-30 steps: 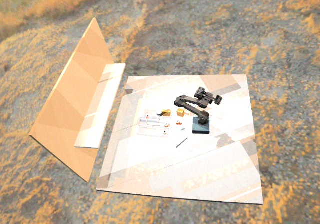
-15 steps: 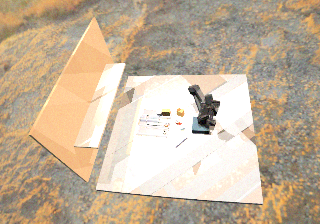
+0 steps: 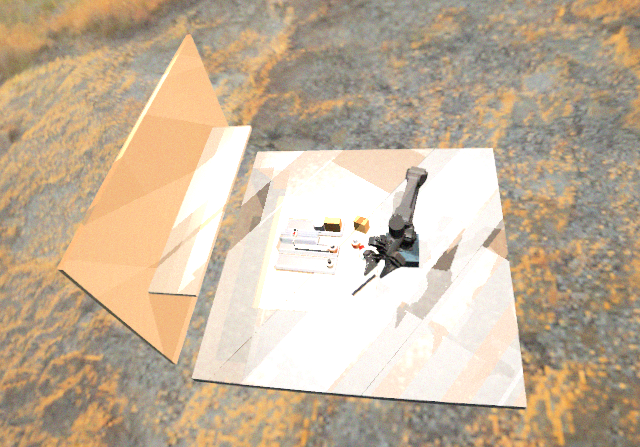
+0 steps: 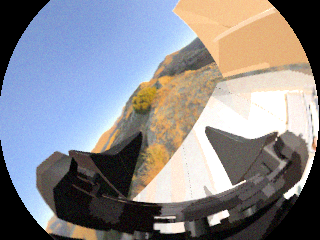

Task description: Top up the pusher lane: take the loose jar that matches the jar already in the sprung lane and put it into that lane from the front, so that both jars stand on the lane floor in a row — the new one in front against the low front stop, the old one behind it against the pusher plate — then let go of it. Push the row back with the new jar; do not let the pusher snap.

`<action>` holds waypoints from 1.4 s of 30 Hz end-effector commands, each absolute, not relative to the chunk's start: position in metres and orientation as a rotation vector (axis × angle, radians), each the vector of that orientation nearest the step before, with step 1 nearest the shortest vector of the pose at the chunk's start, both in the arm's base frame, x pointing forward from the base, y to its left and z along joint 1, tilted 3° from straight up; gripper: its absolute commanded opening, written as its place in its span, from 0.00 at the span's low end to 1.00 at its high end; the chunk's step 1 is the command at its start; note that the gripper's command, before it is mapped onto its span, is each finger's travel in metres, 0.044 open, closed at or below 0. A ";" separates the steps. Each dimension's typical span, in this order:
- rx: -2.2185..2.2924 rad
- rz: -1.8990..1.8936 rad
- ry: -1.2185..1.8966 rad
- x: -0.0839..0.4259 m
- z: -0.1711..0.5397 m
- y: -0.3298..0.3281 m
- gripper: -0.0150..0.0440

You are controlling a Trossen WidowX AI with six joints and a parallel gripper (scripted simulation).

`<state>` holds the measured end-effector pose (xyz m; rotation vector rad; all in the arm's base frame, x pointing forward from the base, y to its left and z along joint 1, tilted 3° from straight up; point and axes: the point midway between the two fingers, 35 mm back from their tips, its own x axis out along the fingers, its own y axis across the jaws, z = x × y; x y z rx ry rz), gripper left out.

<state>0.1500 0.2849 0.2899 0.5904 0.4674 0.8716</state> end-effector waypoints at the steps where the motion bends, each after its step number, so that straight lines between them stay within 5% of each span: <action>1: 0.416 0.693 0.513 0.198 0.257 0.265 1.00; 13: 0.036 0.166 0.910 0.290 0.149 0.119 1.00; 25: 0.060 -0.122 1.525 0.244 0.084 -0.036 1.00; 42: 0.095 -0.134 1.599 0.225 0.046 -0.054 1.00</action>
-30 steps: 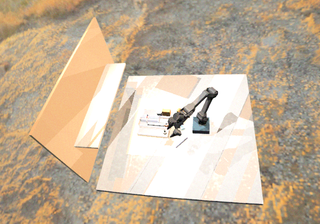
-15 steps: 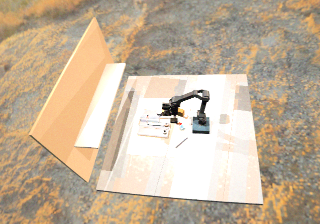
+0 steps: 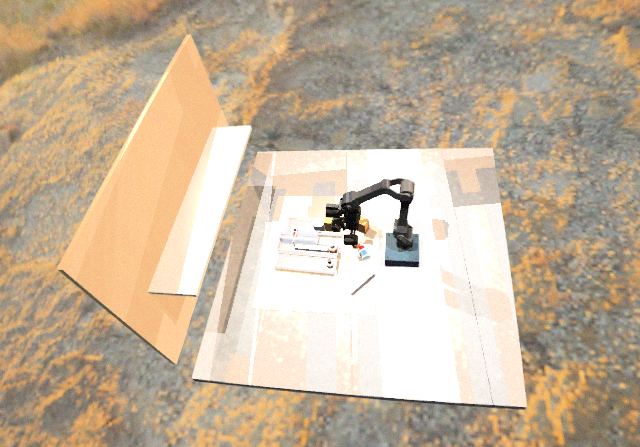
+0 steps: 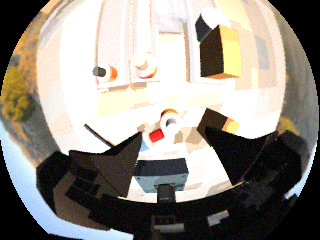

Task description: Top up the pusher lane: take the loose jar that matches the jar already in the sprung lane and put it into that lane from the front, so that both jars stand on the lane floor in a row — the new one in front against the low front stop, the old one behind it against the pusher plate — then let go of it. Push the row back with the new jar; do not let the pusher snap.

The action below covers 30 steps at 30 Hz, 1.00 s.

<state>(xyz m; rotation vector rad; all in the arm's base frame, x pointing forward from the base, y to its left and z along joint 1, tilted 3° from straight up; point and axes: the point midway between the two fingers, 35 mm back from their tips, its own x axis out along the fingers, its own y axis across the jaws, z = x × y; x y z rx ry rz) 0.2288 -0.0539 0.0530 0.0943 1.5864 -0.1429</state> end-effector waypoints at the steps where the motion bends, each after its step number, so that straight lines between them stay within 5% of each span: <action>1: 0.095 -0.134 1.599 0.225 0.046 -0.054 1.00; 30: 0.095 -0.134 1.599 0.223 0.000 -0.055 1.00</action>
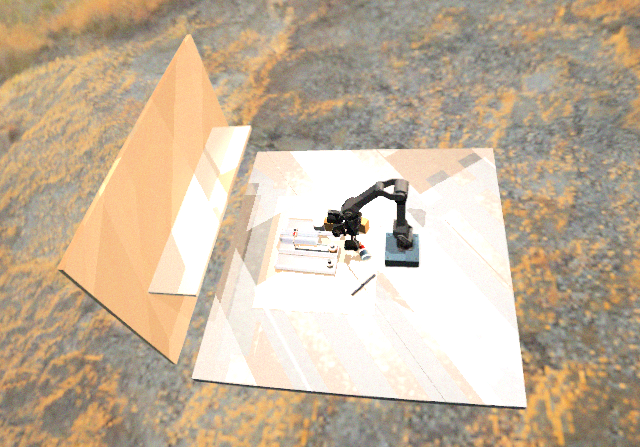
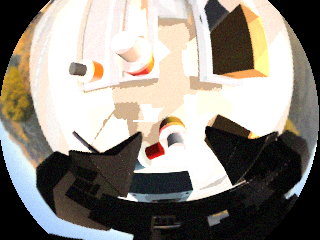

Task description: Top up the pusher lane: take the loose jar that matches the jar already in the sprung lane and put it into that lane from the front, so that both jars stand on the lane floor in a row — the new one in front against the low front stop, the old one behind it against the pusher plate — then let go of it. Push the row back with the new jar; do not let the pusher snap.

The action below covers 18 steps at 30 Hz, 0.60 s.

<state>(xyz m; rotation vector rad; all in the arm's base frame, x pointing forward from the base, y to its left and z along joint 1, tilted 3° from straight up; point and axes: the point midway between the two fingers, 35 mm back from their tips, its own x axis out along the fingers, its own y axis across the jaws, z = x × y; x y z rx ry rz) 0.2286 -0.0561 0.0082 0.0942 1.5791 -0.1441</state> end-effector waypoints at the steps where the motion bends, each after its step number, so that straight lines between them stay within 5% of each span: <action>1: 0.095 -0.134 1.599 0.223 0.000 -0.055 1.00; 12: 0.095 -0.134 1.599 0.223 0.000 -0.055 0.56; 18: 0.095 -0.134 1.599 0.223 0.000 -0.055 0.49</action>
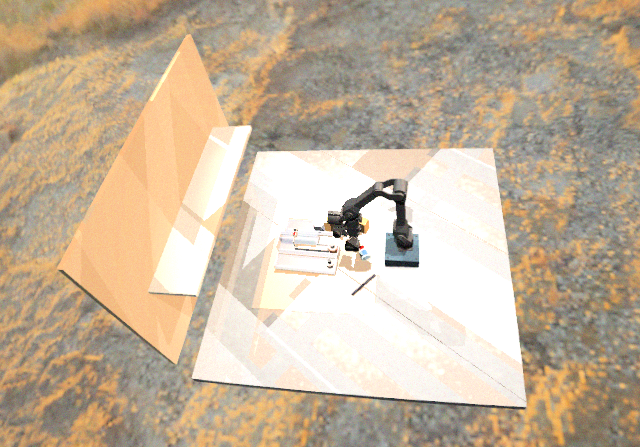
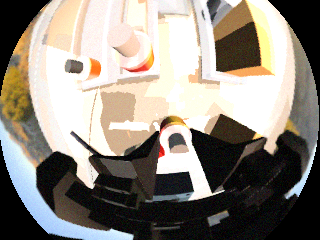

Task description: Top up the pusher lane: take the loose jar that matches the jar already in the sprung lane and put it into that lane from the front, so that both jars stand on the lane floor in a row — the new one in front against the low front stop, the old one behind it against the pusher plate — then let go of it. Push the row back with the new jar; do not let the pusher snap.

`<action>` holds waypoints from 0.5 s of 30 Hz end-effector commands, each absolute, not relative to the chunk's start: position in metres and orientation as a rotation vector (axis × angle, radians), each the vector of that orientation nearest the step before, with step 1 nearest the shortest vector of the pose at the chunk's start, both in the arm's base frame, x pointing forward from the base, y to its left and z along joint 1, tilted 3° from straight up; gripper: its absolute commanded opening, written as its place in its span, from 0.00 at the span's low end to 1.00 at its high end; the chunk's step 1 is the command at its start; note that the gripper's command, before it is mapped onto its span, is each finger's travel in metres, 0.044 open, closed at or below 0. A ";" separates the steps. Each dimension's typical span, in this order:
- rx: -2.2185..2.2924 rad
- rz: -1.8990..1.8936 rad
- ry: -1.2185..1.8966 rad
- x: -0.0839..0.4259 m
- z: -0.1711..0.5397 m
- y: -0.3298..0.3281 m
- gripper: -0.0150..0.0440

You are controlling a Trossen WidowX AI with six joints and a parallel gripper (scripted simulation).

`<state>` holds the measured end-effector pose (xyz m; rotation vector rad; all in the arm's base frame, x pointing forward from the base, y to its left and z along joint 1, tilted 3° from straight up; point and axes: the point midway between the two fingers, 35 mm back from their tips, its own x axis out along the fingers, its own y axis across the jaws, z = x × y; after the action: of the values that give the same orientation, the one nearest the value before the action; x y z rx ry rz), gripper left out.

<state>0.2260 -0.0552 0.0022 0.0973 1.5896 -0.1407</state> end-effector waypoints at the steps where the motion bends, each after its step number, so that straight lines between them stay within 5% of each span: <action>1: 0.095 -0.134 1.599 0.223 0.000 -0.055 0.44; 5: 0.095 -0.134 1.599 0.227 0.012 -0.055 0.26; 15: 0.095 -0.134 1.598 0.235 0.067 -0.053 0.25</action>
<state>0.2308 -0.0534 0.0482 0.0913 1.6175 -0.1291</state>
